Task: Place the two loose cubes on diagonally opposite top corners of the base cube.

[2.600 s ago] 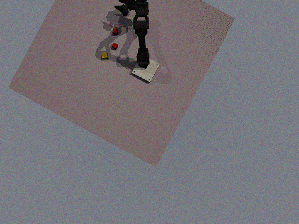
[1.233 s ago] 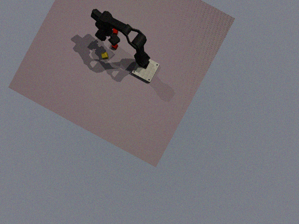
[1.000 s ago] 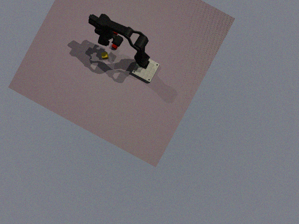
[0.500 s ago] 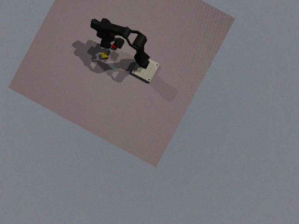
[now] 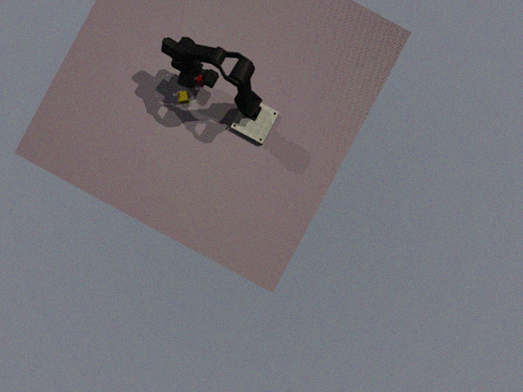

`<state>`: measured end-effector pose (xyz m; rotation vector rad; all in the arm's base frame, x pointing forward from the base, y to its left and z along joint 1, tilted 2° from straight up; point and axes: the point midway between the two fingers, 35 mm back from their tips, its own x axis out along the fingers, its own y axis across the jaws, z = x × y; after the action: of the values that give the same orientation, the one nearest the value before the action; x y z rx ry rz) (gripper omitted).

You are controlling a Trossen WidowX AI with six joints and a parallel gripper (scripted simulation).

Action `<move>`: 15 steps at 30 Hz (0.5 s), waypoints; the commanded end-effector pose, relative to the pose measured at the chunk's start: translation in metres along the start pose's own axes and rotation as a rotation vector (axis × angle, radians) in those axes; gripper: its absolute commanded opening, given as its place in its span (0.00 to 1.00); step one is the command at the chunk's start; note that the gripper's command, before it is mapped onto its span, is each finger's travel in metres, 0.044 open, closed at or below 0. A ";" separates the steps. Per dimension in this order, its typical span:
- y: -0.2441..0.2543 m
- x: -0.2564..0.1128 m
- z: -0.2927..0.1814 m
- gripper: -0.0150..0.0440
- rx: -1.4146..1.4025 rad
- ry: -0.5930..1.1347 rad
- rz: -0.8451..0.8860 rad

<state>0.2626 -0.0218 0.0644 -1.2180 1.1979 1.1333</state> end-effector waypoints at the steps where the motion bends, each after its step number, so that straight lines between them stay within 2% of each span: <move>1: 0.001 0.007 0.000 0.70 -0.003 0.003 0.005; 15: 0.002 0.030 -0.001 0.70 -0.003 0.003 0.005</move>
<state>0.2643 -0.0223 0.0407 -1.2185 1.1974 1.1326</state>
